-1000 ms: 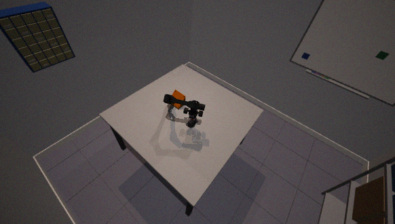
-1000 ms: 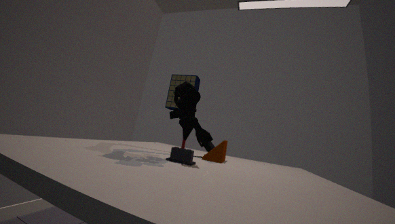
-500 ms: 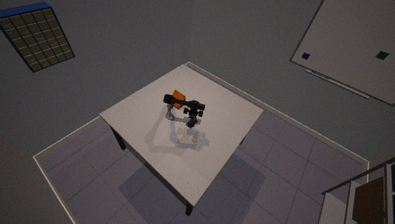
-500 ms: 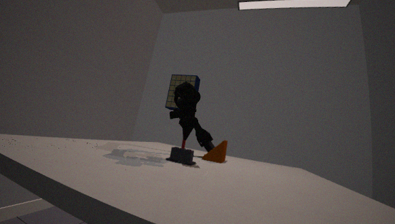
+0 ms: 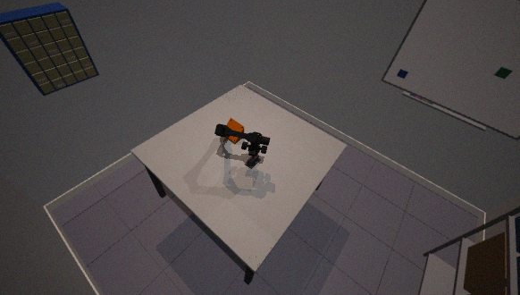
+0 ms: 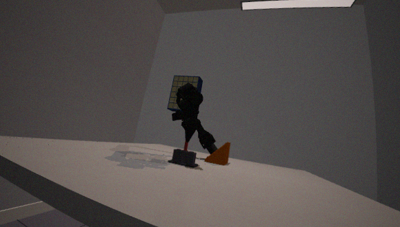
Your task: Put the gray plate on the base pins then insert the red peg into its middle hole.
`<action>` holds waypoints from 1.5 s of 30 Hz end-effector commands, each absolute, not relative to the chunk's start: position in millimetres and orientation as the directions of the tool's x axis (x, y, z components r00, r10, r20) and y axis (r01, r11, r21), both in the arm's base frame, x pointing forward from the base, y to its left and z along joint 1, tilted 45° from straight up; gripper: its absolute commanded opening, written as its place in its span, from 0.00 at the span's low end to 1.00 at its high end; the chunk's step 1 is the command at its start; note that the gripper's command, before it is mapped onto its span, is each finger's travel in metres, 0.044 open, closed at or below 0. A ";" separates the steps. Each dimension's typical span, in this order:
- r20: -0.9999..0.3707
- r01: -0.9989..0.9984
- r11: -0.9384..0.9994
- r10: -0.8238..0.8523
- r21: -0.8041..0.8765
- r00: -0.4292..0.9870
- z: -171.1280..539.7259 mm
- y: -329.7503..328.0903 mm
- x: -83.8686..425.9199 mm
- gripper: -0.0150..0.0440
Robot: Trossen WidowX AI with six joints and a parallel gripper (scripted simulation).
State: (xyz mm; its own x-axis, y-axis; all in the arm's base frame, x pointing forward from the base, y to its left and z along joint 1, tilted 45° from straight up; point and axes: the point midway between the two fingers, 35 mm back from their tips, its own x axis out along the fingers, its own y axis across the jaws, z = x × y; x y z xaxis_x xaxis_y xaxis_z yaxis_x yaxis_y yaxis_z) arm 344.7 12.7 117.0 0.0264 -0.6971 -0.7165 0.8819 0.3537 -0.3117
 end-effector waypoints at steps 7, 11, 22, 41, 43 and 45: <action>-0.716 0.882 0.352 -0.698 -0.314 0.024 114.4 12.8 342.9 0.25; -0.716 0.882 0.352 -0.698 -0.314 0.024 114.3 12.3 343.2 0.25; -0.716 0.882 0.353 -0.697 -0.312 0.025 115.1 12.1 344.1 0.25; -0.716 0.882 0.353 -0.697 -0.312 0.025 115.1 12.1 344.1 0.51; -0.716 0.882 0.353 -0.697 -0.312 0.025 115.1 12.1 344.1 0.51; -0.716 0.882 0.353 -0.698 -0.313 0.025 115.4 12.4 344.1 0.51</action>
State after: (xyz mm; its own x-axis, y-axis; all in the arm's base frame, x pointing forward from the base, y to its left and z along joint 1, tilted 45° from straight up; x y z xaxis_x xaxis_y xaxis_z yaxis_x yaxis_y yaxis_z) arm 344.1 12.2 115.1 0.0260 -0.6971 -0.7165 0.8822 0.3531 -0.3115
